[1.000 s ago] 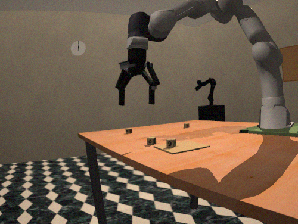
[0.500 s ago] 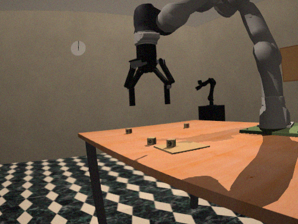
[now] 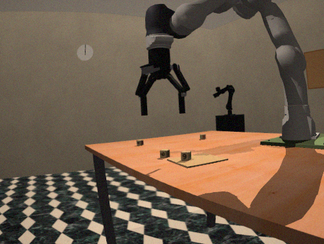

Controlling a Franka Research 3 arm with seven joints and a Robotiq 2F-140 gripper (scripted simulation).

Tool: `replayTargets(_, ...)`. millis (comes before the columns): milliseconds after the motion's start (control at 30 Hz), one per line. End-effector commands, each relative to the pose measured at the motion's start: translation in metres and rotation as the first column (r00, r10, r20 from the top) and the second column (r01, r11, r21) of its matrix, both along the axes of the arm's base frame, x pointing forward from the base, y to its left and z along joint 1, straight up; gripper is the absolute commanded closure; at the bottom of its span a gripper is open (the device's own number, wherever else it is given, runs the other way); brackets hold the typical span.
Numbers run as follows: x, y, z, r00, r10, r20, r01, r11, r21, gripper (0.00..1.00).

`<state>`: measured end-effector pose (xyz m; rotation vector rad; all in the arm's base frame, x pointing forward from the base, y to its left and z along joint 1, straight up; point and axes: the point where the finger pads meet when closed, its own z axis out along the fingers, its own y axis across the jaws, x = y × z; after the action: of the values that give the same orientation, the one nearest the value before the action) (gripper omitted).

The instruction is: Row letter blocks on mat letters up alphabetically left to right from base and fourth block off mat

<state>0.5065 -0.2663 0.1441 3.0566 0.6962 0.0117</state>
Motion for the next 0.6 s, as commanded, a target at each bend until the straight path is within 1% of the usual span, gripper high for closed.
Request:
replayTargets(0,-0.001,0.001,0.000,1.000,-0.009,-0.003,0.009,1.000,0.002,0.00)
replayTargets(100,-0.001,0.001,-0.003,1.000,-0.009,-0.003,0.009,1.000,0.001,0.00)
replayTargets(167,0.000,0.000,-0.014,1.000,-0.009,-0.003,0.009,1.000,0.001,0.00)
replayTargets(233,0.000,0.000,-0.014,1.000,-0.009,-0.003,0.009,1.000,0.001,0.00)
replayTargets(333,0.000,0.000,-0.032,1.000,-0.008,-0.003,0.008,1.000,0.002,0.00)
replayTargets(400,0.000,0.000,-0.035,1.000,-0.008,-0.003,0.008,1.000,0.002,0.00)
replayTargets(433,0.000,0.000,-0.035,1.000,-0.008,-0.003,0.008,1.000,0.002,0.57)
replayTargets(567,0.000,0.000,-0.035,1.000,-0.008,-0.003,0.008,1.000,0.002,0.57)
